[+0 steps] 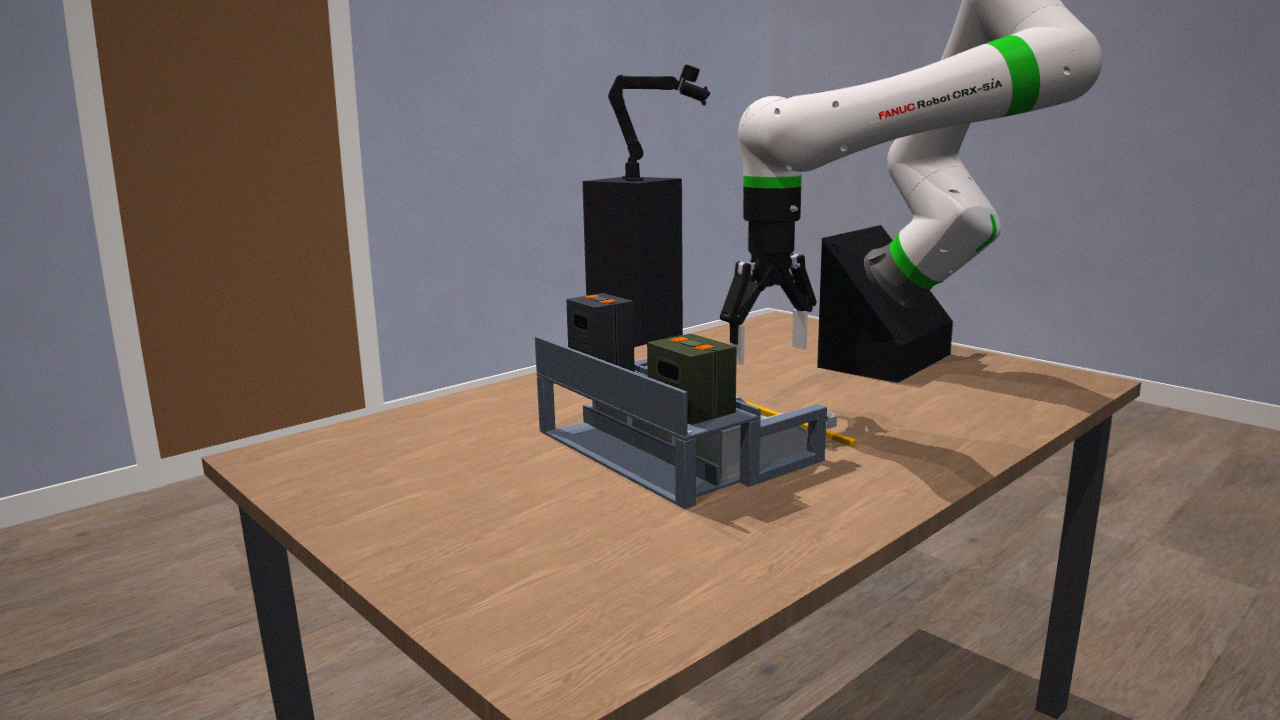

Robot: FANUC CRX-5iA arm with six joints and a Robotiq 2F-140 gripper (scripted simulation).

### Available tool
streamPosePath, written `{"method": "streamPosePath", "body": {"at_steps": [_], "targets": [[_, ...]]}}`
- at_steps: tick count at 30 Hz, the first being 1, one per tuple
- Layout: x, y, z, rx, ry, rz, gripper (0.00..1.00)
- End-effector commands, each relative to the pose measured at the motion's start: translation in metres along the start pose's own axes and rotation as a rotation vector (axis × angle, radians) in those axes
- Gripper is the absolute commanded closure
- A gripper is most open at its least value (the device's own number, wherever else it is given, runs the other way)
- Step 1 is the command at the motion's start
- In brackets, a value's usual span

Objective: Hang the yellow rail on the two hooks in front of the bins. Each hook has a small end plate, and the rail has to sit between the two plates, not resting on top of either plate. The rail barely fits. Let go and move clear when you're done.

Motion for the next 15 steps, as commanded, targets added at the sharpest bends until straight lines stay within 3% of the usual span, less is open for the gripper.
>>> {"method": "streamPosePath", "body": {"at_steps": [1,13,14,15], "targets": [[0.0009,0.0003,-0.0011,0.0,0.0,0.0,0.0],[0.0009,0.0003,-0.0011,0.0,0.0,0.0,0.0],[0.0009,0.0003,-0.0011,0.0,0.0,0.0,0.7],[0.0009,0.0003,-0.0011,0.0,0.0,0.0,0.7]]}}
Point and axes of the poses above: the point where the finger pads meet when closed, its own z axis out along the fingers, its own y axis across the jaws, x = y × z, the point moved 7 cm from there along -z, back along the fingers, and after that the axes turned 10 degrees about -z, right-handed, at the moved point
